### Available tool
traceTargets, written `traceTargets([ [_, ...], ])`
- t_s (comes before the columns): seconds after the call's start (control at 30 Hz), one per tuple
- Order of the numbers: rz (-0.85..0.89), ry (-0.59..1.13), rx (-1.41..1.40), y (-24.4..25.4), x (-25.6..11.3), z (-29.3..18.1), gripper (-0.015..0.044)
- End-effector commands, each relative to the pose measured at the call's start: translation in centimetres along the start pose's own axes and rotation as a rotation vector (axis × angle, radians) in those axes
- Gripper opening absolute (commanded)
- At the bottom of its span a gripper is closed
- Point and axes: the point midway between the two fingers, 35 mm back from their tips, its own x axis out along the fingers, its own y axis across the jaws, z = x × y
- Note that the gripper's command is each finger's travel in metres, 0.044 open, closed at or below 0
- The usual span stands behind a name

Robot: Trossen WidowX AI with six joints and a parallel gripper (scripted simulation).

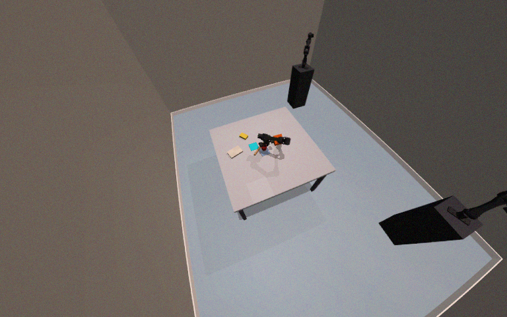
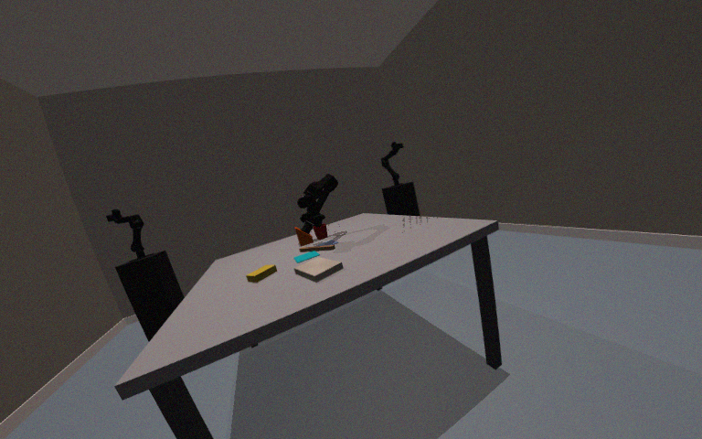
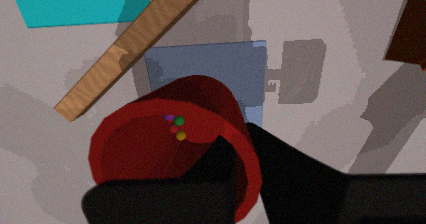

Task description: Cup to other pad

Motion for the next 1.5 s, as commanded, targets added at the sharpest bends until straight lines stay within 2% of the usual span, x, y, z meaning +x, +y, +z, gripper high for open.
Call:
traceTargets([
  [0.0, -0.001, -0.004, -0.003, 0.5, -0.1, 0.7, 0.0000],
  [1.47, 0.000, -0.007, -0.006, 5.4, -0.5, 6.7, 0.0000],
])
